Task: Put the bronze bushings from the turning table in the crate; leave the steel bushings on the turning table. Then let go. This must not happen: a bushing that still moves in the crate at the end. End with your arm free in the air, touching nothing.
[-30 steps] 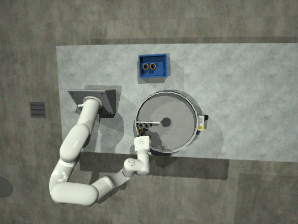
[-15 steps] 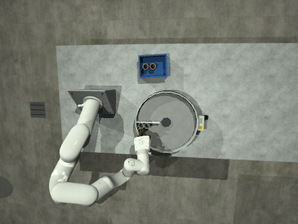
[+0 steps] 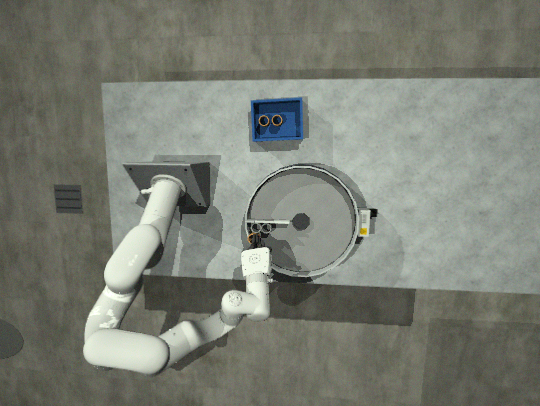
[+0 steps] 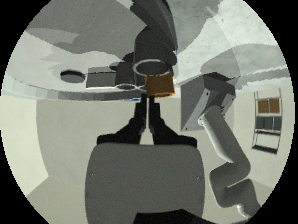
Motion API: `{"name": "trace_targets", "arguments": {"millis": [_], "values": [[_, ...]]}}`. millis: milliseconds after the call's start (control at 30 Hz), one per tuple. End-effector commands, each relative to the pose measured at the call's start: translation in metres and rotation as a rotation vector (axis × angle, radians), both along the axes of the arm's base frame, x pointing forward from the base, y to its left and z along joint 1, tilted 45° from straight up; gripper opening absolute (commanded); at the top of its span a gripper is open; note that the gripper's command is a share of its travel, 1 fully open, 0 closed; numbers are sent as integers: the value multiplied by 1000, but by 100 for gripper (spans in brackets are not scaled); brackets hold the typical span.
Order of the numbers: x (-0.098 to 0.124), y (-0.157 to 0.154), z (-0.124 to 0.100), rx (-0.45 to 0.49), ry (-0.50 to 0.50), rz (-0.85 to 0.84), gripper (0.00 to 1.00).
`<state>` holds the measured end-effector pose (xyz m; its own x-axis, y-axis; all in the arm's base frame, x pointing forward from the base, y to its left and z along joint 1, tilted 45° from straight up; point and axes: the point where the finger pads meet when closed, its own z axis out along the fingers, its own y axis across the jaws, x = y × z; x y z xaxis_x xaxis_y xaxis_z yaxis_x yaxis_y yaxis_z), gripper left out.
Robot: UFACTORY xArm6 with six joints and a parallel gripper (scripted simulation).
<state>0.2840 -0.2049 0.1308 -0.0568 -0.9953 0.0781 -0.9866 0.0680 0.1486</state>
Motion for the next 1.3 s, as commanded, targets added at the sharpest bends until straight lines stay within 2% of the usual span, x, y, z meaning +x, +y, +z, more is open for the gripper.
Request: {"name": "trace_targets", "arguments": {"millis": [0,267,833,1267], "values": [[6,18,21,-4,-7,2,0],[8,28,31,-4,-7,2,0],[9,29,32,-4,-7,2,0],[23,50,8,-4,-7,2,0]]}}
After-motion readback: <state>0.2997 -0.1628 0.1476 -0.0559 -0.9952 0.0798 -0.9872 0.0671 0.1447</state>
